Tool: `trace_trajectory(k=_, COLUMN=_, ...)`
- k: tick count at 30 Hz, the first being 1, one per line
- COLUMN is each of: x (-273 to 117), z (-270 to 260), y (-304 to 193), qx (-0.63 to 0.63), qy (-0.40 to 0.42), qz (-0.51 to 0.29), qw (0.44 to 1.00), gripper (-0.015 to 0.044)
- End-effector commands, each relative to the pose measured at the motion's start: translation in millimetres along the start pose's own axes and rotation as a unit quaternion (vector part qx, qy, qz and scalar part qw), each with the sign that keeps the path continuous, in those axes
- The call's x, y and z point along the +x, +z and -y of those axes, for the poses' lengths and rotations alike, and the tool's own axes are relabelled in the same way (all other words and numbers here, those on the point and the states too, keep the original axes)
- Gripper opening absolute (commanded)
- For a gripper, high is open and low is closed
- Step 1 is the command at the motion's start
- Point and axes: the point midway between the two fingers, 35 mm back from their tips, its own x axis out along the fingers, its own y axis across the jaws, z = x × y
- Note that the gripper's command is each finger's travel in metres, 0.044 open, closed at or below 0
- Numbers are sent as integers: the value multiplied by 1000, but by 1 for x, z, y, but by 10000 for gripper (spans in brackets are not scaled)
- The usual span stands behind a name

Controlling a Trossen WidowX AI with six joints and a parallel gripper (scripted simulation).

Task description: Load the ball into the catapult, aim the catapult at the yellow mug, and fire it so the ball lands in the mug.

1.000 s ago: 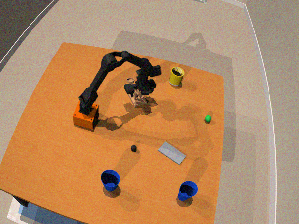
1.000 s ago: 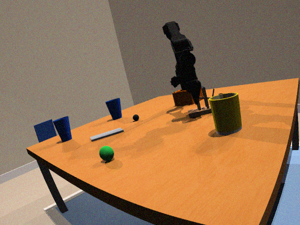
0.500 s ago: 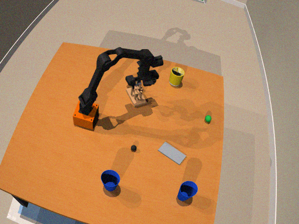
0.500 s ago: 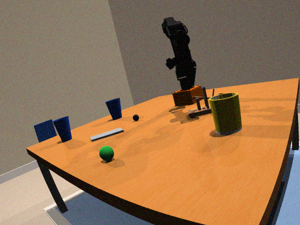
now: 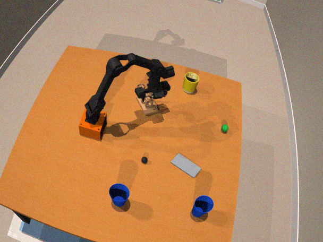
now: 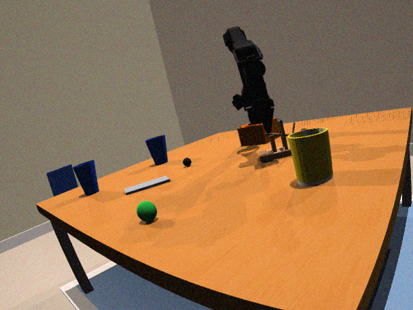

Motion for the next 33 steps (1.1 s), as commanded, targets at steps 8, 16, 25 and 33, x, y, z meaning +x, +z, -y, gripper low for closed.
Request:
trace_trajectory(k=8, x=19, z=1, y=0, qx=1, qy=-3, qz=1, qw=1000, gripper=440)
trace_trajectory(k=16, x=32, z=1, y=0, qx=1, qy=-3, qz=1, qw=1000, gripper=440)
trace_trajectory(k=25, x=47, z=2, y=0, qx=1, qy=-3, qz=1, qw=1000, gripper=440)
trace_trajectory(k=33, x=46, z=2, y=0, qx=2, qy=-3, qz=0, qw=1000, gripper=309)
